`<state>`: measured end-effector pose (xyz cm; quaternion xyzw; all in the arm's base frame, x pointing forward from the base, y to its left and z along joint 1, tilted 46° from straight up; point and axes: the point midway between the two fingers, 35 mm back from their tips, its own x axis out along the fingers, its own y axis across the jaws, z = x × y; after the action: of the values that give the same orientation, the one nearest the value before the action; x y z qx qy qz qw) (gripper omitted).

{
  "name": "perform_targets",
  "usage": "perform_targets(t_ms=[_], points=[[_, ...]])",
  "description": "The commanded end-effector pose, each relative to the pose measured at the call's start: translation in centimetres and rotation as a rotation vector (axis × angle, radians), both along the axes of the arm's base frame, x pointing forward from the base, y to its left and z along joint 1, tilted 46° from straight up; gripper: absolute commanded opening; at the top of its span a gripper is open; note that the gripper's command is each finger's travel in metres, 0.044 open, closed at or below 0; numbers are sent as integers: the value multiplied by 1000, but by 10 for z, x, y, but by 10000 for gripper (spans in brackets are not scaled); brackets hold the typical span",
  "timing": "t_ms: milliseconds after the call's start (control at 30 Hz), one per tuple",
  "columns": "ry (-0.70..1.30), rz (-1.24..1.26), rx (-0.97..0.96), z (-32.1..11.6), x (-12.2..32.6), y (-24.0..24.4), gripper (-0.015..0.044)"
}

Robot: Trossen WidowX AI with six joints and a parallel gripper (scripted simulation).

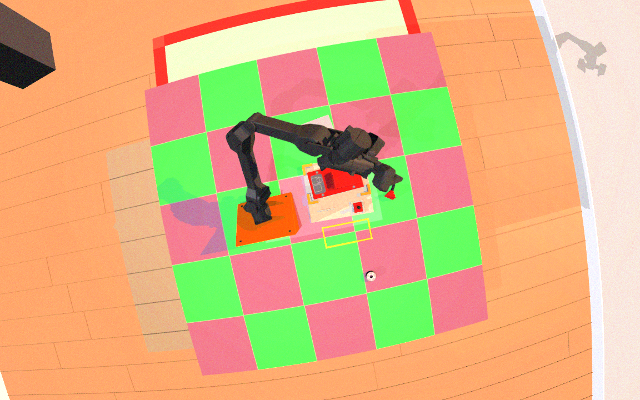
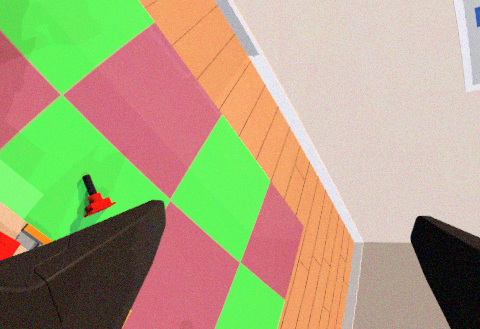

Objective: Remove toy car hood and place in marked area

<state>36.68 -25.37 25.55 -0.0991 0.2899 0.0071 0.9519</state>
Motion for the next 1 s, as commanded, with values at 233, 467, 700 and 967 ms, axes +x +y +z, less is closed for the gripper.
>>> perform_targets(t_ms=[233, 467, 700, 967], points=[[281, 98, 406, -84, 8, 82, 440], [504, 132, 641, -124, -2, 140, 440], [773, 134, 862, -153, -24, 199, 440], [874, 125, 930, -161, -32, 215, 440]])
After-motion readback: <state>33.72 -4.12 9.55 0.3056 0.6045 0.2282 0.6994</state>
